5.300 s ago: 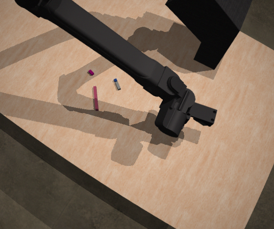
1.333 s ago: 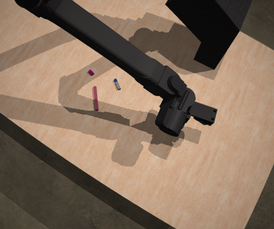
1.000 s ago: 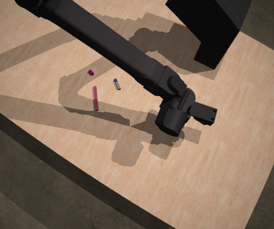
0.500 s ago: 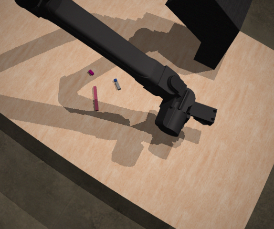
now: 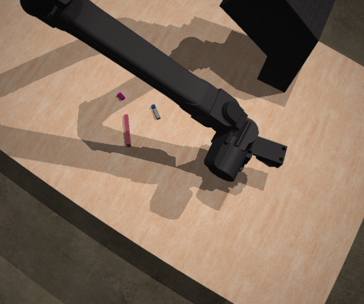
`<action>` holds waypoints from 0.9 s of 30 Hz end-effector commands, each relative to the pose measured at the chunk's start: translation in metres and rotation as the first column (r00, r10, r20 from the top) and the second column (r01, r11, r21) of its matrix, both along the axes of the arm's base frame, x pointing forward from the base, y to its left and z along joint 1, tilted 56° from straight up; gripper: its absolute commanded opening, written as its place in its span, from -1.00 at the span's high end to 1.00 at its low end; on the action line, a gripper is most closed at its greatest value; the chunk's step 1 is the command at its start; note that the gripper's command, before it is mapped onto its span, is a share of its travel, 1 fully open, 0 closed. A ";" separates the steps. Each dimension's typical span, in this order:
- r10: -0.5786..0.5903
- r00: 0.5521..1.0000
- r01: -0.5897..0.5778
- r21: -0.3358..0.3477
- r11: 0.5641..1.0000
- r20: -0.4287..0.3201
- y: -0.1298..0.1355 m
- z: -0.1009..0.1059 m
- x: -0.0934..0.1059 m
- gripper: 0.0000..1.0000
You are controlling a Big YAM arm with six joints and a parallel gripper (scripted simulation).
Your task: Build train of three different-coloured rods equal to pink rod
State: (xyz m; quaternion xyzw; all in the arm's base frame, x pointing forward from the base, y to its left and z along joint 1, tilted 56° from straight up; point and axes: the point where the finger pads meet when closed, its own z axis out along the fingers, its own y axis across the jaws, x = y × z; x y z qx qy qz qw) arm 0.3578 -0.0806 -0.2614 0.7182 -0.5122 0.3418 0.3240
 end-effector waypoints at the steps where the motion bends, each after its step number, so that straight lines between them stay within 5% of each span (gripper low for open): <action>1: -0.002 1.000 0.002 -0.001 1.000 -0.006 -0.006 -0.005 0.002 0.53; 27: 0.003 1.000 -0.003 0.000 1.000 -0.005 -0.006 -0.006 0.003 0.53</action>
